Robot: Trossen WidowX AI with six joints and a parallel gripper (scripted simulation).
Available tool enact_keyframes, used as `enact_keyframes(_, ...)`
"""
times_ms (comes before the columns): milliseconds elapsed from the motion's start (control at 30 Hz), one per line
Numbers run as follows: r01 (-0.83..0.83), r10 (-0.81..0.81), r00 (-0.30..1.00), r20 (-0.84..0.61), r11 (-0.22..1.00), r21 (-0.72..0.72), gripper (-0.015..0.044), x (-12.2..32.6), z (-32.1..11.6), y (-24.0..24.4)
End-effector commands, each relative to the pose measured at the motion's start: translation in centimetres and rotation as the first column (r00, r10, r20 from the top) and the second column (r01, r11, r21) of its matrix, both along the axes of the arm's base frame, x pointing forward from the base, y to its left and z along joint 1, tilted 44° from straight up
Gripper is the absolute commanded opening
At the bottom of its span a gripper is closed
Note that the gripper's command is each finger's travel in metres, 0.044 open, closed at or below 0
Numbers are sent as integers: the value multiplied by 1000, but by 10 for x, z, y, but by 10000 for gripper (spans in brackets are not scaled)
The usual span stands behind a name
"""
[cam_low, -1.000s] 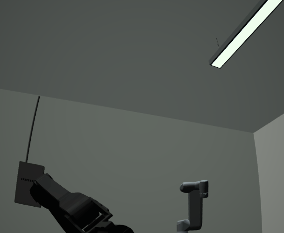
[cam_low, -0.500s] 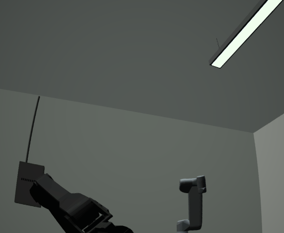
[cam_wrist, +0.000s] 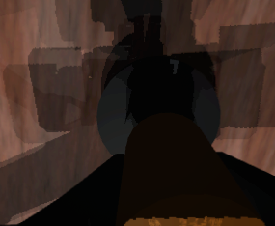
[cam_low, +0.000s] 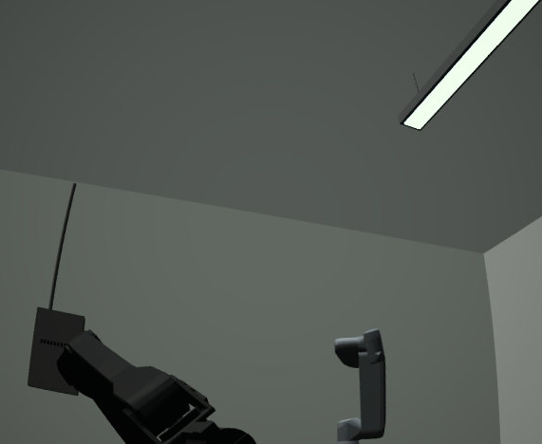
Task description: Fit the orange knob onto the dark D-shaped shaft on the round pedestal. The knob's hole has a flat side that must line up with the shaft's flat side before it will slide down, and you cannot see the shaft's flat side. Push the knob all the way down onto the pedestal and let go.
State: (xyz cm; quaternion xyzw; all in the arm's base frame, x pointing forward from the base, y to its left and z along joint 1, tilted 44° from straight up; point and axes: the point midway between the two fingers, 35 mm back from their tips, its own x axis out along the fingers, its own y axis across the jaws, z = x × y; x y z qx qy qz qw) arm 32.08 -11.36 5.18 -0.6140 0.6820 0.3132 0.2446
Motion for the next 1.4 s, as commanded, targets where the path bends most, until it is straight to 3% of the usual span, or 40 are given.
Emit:
enact_keyframes(0, -10, 10, 1000, -3, 1000, 0, 0, 0, -1, 1)
enact_keyframes(533, -10, 10, 1000, -3, 1000, 0, 0, 1, 2, 1)
enact_keyframes(800, -157, 161, 977, -143, 987, 37, 0, 2, 2, 1)
enact_keyframes(1367, -157, 161, 977, -143, 987, 37, 0, 0, -2, -2)
